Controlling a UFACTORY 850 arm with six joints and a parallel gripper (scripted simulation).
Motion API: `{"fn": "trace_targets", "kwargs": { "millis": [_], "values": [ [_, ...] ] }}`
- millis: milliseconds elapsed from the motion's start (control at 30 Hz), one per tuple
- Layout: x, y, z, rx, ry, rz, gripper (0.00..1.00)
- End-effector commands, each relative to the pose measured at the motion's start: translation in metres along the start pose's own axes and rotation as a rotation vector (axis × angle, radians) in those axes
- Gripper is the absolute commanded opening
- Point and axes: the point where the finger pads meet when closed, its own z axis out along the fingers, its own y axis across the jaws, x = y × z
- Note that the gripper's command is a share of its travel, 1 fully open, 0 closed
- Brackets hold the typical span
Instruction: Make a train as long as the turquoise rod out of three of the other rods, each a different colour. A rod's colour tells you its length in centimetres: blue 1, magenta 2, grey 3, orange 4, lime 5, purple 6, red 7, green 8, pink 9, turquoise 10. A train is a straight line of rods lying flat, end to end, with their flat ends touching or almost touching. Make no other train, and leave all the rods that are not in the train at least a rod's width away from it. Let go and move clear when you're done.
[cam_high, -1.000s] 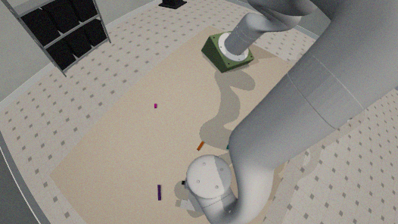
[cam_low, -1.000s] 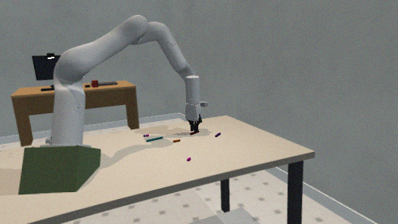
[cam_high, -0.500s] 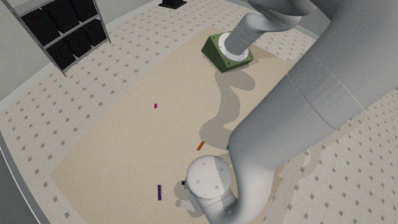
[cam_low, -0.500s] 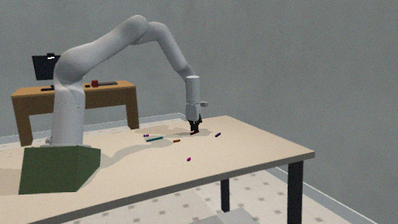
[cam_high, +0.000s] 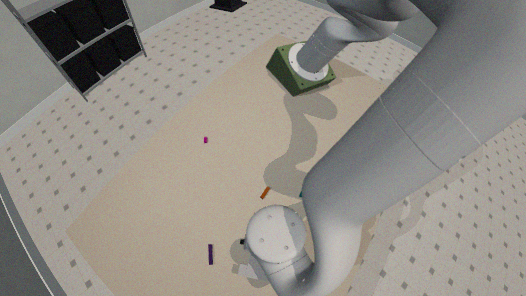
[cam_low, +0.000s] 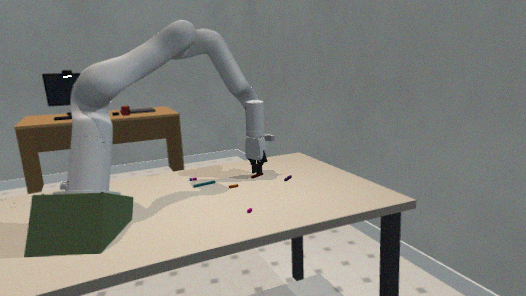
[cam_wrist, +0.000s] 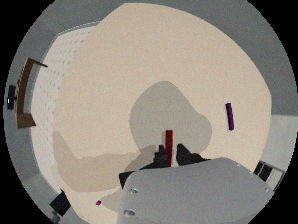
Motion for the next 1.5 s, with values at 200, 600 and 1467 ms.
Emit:
{"fn": "trace_targets", "kwargs": {
  "millis": [200,600,1467],
  "values": [
    [0.001,0.000,-0.001,0.000,0.002,0.000,0.24],
    [0.001,0.000,0.000,0.000,0.002,0.000,0.24],
    [0.001,0.000,0.013,0.000,0.002,0.000,0.24]
  ]
}}
